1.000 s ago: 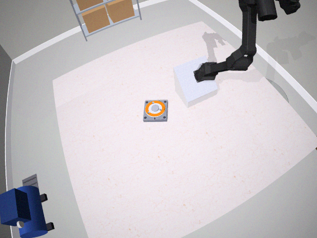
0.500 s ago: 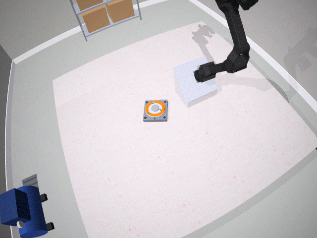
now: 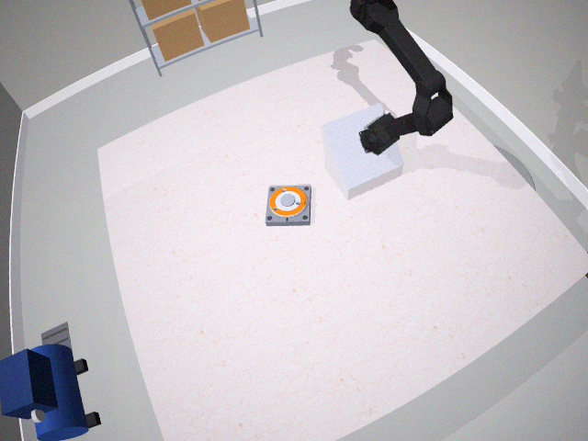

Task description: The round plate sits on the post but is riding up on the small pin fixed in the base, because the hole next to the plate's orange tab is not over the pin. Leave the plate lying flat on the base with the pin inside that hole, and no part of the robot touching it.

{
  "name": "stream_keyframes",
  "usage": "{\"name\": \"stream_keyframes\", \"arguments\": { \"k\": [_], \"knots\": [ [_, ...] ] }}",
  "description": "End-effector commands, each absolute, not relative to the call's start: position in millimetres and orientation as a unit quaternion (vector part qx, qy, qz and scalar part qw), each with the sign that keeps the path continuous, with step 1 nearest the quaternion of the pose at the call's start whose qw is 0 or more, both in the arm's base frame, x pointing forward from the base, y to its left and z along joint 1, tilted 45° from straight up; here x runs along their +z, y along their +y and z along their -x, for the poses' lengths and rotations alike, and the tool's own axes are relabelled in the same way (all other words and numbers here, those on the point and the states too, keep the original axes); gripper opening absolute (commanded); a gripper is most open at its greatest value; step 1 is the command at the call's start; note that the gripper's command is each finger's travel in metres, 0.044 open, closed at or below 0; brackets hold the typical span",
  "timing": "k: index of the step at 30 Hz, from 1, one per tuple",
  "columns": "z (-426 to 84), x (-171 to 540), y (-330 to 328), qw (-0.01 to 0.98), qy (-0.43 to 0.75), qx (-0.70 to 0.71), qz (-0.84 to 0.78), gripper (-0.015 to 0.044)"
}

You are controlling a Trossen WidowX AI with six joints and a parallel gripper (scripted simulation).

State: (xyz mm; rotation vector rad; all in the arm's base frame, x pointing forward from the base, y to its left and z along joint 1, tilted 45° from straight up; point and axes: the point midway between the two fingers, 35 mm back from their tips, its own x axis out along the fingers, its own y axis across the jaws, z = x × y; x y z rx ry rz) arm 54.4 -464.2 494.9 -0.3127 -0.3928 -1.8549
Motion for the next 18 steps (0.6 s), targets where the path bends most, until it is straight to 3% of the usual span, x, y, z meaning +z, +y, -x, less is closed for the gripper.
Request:
{"name": "stream_keyframes", "arguments": {
  "k": [1, 11, 18],
  "knots": [
    [-112, 444, -479, 0.651, -0.073, -0.746, 0.120, 0.0000],
    [-218, 344, -467, 0.779, 0.090, -0.614, 0.088, 0.0000],
    [-285, 261, -423, 0.849, 0.207, -0.482, 0.058, 0.0000]
  ]
}}
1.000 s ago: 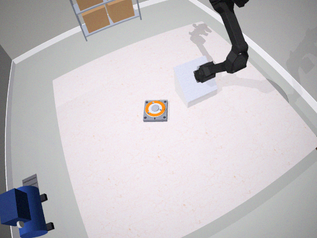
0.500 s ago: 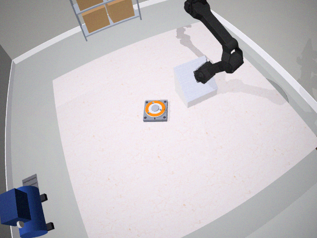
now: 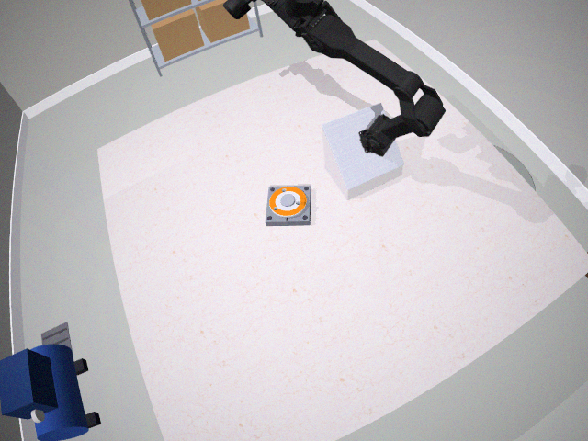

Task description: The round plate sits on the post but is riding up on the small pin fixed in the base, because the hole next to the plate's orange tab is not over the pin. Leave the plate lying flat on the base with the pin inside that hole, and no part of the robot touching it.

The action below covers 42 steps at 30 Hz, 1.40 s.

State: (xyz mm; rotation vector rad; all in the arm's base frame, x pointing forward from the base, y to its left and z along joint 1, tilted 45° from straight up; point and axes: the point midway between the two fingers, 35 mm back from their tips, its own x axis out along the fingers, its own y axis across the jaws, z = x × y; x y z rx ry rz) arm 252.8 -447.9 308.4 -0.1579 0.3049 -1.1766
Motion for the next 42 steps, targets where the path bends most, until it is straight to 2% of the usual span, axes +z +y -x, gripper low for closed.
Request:
{"name": "stream_keyframes", "arguments": {
  "k": [1, 10, 18, 26, 36, 42],
  "knots": [
    [-289, 255, -419, 0.853, 0.215, -0.473, 0.056, 0.0000],
    [-342, 155, -325, 0.895, 0.351, -0.276, 0.006, 0.0000],
    [-352, 84, -221, 0.884, 0.455, -0.096, -0.049, 0.0000],
    [-326, 36, -112, 0.827, 0.545, 0.076, -0.117, 0.0000],
    [-238, 19, 33, 0.659, 0.654, 0.283, -0.242, 0.0000],
    [-235, 20, 37, 0.652, 0.657, 0.288, -0.247, 0.0000]
  ]
}}
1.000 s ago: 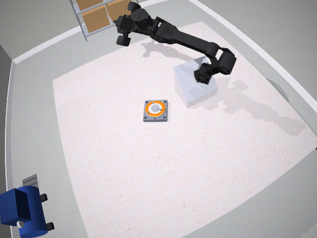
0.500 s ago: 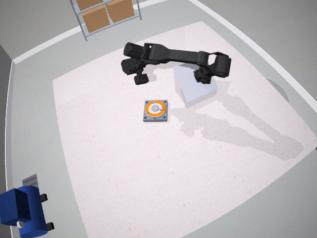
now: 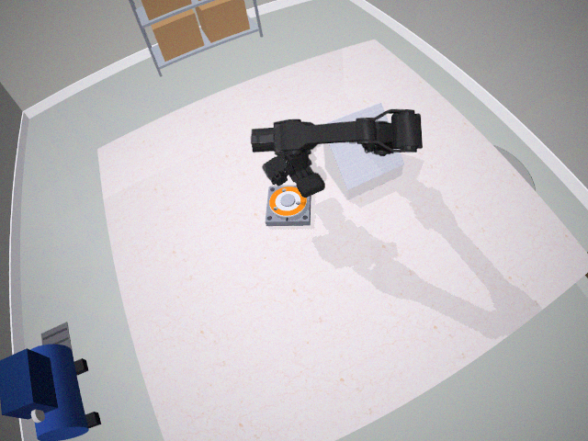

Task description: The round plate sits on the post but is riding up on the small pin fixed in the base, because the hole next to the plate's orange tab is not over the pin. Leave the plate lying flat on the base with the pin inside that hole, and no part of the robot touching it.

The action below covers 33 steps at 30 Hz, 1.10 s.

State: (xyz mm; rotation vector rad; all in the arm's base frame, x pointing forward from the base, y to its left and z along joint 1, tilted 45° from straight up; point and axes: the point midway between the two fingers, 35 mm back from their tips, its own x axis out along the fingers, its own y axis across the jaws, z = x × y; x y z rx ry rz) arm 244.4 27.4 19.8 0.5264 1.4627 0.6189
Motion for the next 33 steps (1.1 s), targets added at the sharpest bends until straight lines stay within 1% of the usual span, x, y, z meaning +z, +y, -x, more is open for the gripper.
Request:
{"name": "stream_keyframes", "arguments": {
  "k": [1, 7, 17, 33],
  "knots": [
    [-235, 20, 37, 0.652, 0.657, 0.288, -0.247, 0.0000],
    [-235, 18, 39, 0.652, 0.657, 0.288, -0.247, 0.0000],
    [-234, -13, 71, 0.652, 0.656, 0.289, -0.248, 0.0000],
    [-240, -5, 81, 0.652, 0.656, 0.289, -0.248, 0.0000]
  ]
}}
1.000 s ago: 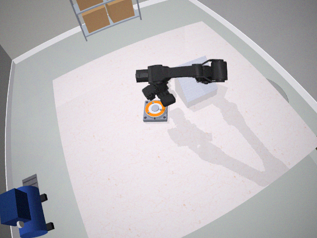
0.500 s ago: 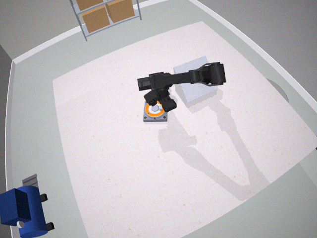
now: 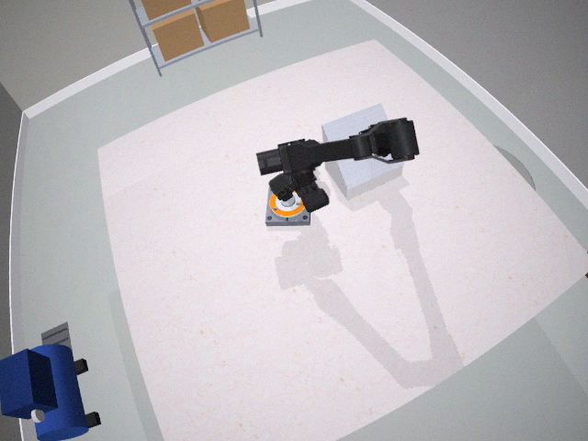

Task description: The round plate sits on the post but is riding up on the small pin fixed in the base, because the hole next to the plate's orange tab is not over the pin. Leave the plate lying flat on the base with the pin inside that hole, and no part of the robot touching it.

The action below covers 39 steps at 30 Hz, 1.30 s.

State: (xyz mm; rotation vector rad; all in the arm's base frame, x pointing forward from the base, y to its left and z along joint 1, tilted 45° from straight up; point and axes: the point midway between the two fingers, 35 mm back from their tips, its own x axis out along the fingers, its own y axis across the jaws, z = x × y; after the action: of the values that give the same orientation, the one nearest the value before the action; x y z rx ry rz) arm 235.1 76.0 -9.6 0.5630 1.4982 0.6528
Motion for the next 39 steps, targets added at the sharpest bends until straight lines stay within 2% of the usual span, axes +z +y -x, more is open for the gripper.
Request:
{"name": "stream_keyframes", "arguments": {
  "k": [1, 39],
  "knots": [
    [-241, -5, 81, 0.652, 0.656, 0.289, -0.248, 0.0000],
    [-273, 12, 96, 0.652, 0.655, 0.290, -0.248, 0.0000]
  ]
}}
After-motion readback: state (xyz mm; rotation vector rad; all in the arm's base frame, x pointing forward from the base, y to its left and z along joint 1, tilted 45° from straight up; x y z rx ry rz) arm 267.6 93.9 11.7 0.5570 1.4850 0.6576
